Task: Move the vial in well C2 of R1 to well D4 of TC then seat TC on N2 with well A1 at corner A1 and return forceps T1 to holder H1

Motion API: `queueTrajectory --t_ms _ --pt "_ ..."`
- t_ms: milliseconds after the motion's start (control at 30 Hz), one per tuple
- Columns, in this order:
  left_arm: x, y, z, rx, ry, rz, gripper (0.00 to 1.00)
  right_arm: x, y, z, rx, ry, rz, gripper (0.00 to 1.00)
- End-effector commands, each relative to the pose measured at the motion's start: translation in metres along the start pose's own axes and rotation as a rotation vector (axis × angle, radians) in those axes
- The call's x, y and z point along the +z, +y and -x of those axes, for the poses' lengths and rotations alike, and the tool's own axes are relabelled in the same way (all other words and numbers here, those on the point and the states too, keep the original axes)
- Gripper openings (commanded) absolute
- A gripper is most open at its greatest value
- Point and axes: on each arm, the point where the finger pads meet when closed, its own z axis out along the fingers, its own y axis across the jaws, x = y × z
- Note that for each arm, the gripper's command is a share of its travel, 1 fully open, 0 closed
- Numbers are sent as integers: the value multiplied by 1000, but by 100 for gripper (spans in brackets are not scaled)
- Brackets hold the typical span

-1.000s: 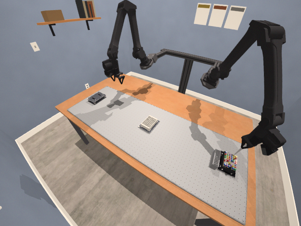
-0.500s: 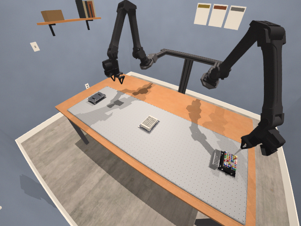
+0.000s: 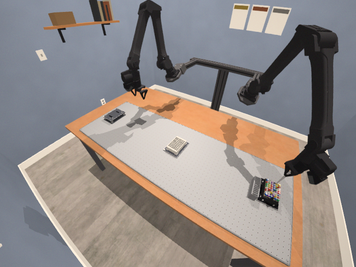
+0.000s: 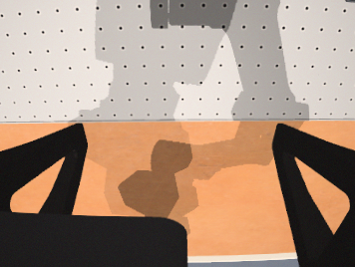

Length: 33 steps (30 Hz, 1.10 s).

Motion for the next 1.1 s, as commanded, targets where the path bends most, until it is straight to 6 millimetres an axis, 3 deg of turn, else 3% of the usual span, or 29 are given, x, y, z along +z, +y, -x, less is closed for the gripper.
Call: queueTrajectory --t_ms 0,1067 --pt "10 -4 -2 -3 11 -1 9 -5 -2 11 -10 -24 -2 100" --pt "16 -4 3 -2 0 -2 11 -5 -2 11 -10 -24 -2 100"
